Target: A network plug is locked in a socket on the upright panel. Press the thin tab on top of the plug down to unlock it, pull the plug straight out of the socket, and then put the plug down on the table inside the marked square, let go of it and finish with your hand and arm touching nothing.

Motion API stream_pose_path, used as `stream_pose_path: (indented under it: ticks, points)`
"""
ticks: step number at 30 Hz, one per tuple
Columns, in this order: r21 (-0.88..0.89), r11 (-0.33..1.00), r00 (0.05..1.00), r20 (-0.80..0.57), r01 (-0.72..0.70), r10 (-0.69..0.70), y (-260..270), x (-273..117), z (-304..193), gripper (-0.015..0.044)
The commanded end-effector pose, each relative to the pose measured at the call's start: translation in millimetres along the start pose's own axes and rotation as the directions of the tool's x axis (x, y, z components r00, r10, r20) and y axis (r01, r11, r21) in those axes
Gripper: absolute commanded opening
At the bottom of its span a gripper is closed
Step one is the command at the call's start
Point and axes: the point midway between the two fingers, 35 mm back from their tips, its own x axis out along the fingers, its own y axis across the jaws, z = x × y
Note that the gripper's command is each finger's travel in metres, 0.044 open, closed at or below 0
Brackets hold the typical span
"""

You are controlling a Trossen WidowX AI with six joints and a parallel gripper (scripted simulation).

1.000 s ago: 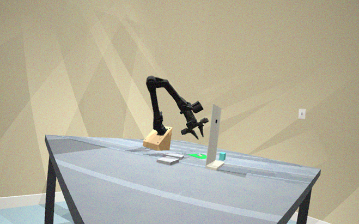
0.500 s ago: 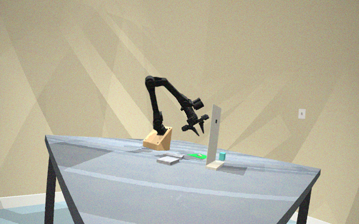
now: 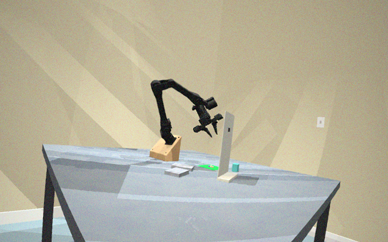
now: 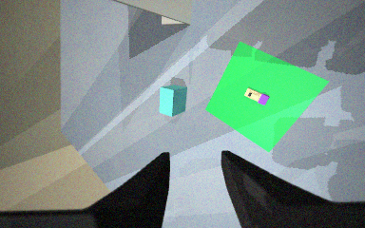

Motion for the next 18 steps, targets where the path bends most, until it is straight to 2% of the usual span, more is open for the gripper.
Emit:
stream_pose_path:
  ticks: [1,11,18]
  points:
    - [0.01,1.0,1.0,-0.001,-0.002,0.002,8.2,-14.7,1.4,0.0156]
    - [0.015,1.0,1.0,0.006,-0.003,0.003,19.0,-39.6,4.8,0.0156]
    - [0.015,1.0,1.0,0.006,-0.003,0.003,19.0,-39.6,4.8,0.034]
